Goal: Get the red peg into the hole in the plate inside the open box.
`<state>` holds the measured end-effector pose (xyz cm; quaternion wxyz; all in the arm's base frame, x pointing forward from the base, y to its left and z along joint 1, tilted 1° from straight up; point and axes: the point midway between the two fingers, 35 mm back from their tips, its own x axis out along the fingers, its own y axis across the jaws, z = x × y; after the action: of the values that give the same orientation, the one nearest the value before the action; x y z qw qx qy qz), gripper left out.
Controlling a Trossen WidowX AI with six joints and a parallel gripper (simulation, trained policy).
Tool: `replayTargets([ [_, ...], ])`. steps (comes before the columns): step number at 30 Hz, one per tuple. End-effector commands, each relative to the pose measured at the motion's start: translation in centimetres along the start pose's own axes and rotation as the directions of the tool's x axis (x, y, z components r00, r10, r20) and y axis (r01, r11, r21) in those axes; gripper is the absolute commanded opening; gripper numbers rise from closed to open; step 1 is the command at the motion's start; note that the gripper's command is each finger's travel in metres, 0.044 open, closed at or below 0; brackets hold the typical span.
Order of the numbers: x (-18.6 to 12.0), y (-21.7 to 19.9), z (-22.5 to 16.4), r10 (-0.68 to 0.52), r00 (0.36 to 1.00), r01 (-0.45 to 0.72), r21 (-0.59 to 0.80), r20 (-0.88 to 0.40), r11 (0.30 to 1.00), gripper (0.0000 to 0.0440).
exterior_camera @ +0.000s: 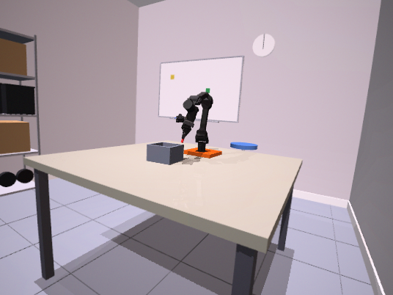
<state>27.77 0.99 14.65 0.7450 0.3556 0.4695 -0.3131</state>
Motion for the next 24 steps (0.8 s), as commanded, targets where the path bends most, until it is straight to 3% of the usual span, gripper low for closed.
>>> replayTargets([
  [1, 0.5, -0.1, 1.7, -0.01, 1.0, 0.01, 0.016, 0.02, 1.0, 0.0],
  [24, 5.1, -1.0, 7.4, -0.048, 0.999, 0.046, 0.103, 0.018, 0.994, 0.0008],
])
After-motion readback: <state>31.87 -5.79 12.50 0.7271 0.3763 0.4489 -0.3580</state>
